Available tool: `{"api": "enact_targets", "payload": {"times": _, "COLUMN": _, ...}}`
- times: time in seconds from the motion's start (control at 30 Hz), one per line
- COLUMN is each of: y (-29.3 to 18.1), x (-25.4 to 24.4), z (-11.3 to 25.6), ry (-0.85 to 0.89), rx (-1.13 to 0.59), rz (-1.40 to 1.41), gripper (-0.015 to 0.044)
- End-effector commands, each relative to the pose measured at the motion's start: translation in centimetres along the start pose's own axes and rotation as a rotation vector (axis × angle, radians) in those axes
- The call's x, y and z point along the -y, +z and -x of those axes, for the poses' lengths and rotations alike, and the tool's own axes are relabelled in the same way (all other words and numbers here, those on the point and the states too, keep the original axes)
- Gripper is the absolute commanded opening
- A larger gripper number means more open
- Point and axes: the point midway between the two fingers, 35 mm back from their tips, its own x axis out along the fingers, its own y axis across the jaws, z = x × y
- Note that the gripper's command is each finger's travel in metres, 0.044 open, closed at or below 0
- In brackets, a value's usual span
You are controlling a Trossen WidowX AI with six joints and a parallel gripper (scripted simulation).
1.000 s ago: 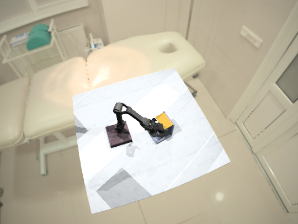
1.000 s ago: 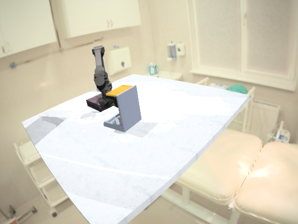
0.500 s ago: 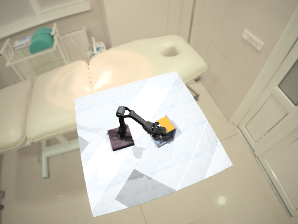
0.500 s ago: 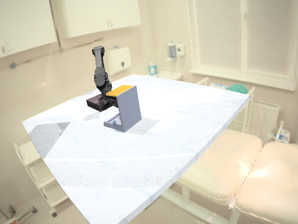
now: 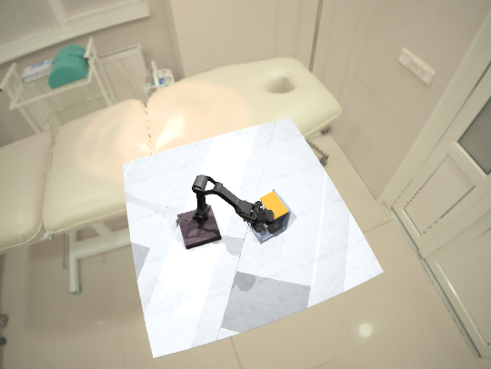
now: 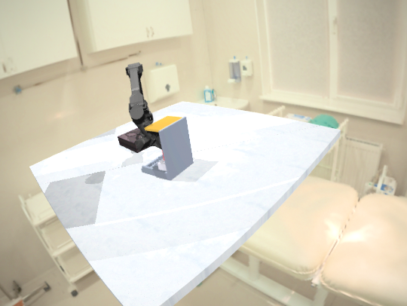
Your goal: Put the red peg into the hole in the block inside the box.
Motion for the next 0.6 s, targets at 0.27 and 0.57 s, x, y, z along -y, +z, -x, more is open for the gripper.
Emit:
{"api": "enact_targets", "payload": {"times": 0.27, "y": 1.3, "x": 0.1, "z": -1.1, "ry": 0.000, "rx": 0.008, "rz": -0.010, "gripper": 0.0000}}
{"api": "enact_targets", "payload": {"times": 0.57, "y": 1.8, "x": 0.2, "z": -1.6, "ry": 0.000, "rx": 0.008, "rz": -0.010, "gripper": 0.0000}}
